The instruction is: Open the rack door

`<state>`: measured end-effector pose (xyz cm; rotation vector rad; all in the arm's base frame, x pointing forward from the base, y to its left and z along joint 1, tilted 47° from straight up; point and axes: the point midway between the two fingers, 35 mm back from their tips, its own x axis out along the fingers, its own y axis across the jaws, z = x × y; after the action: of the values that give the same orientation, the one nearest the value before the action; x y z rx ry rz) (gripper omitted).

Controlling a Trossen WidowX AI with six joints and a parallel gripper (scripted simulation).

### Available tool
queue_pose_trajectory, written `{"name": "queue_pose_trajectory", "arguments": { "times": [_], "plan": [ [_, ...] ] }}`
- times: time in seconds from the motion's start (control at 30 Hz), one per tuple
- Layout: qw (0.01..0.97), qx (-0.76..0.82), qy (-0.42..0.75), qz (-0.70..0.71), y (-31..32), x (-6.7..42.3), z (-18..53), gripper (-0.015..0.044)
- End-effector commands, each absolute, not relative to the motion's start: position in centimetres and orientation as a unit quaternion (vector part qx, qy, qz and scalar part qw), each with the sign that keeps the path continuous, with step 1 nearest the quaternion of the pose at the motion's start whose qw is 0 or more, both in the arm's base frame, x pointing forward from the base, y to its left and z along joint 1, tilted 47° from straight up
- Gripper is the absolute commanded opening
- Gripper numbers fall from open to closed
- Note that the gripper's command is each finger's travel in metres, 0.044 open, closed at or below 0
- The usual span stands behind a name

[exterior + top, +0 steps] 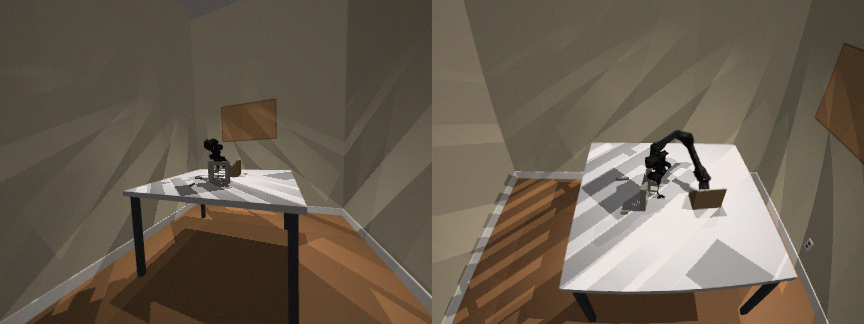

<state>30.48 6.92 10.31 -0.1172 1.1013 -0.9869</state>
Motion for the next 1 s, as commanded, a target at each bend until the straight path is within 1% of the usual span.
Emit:
{"name": "queue_pose_trajectory", "arguments": {
  "times": [0.0,0.4,0.87,0.97],
  "plan": [
    [0.736,0.003,0.467,-0.491,6.78,30.42,10.05,0.0024],
    [0.703,0.217,0.303,-0.606,6.78,30.42,10.05,0.0024],
    [0.590,0.440,0.084,-0.672,6.78,30.42,10.05,0.0024],
    [0.583,0.449,0.073,-0.674,6.78,30.42,10.05,0.0024]
  ]
}}
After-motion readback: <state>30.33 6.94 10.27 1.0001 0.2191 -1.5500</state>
